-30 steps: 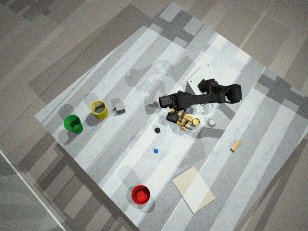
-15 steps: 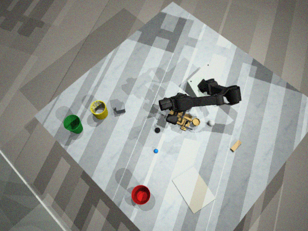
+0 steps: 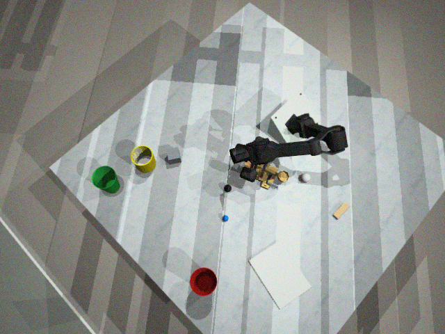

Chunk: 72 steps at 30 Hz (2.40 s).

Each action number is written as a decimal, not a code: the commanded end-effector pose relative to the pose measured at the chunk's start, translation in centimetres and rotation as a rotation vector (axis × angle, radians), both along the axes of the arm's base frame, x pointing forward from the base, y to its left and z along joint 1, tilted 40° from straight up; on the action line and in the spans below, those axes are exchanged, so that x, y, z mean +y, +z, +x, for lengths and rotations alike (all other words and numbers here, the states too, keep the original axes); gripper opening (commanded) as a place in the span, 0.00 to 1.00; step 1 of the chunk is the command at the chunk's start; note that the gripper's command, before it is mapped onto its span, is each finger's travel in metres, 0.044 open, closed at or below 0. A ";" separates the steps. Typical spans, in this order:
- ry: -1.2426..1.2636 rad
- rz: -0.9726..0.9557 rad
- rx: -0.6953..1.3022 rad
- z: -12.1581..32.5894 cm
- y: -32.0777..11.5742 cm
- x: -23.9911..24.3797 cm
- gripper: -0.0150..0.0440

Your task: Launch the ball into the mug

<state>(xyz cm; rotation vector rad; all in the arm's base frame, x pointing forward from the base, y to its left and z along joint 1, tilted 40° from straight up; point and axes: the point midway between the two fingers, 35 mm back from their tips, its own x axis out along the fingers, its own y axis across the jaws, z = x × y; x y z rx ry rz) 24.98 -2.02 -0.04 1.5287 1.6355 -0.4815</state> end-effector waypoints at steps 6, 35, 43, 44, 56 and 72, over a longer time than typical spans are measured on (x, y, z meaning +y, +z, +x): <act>0.000 0.001 0.001 0.0 -0.2 0.1 0.87; 0.134 -0.025 -0.106 1.7 1.3 -7.6 0.25; 0.339 -0.049 -0.275 3.6 -3.7 -14.1 0.25; 0.365 -0.051 -0.296 3.7 -4.5 -14.9 0.25; 0.506 -0.062 -0.415 4.5 -8.4 -18.4 0.25; 0.506 -0.062 -0.416 4.7 -9.6 -17.5 0.25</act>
